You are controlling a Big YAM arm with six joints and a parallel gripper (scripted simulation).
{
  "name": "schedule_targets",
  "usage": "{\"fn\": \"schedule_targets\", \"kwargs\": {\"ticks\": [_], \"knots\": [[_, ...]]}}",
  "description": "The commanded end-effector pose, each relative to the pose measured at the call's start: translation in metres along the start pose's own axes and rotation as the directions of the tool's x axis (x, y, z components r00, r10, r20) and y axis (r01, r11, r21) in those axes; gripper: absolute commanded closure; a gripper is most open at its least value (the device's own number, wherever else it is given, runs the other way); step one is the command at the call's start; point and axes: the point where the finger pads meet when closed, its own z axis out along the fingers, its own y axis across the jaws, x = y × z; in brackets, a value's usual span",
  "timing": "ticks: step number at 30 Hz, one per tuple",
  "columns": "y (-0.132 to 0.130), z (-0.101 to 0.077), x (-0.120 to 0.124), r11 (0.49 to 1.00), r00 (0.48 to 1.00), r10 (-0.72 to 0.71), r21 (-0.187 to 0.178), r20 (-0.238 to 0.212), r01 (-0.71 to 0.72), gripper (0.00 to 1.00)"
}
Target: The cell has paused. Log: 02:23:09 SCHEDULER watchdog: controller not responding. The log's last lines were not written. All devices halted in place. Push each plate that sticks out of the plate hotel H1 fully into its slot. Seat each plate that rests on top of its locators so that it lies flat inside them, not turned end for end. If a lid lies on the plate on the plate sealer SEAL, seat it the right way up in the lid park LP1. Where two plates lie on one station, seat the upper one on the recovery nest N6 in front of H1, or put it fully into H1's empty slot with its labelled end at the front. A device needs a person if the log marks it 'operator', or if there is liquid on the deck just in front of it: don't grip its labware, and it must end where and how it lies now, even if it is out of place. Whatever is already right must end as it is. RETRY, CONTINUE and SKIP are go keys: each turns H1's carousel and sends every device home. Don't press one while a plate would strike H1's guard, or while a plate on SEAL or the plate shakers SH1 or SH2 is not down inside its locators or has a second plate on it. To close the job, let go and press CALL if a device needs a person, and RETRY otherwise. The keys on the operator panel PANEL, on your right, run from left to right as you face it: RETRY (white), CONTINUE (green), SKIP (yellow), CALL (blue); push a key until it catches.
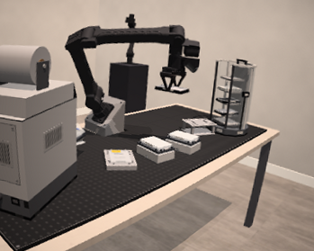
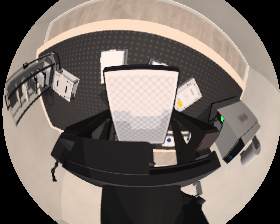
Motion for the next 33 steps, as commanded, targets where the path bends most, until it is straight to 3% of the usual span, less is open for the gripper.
{"fn": "schedule_targets", "kwargs": {"ticks": [1,29,33], "knots": [[0.009,-0.024,-0.015,1.0,0.999,0.021,-0.015,0.043,-0.02,0.16],[0.089,-0.024,-0.049,1.0,0.998,0.025,-0.021,0.05,-0.024,0.16],[0.095,-0.024,-0.047,0.998,0.997,-0.068,-0.015,0.046,0.069,0.16]]}}
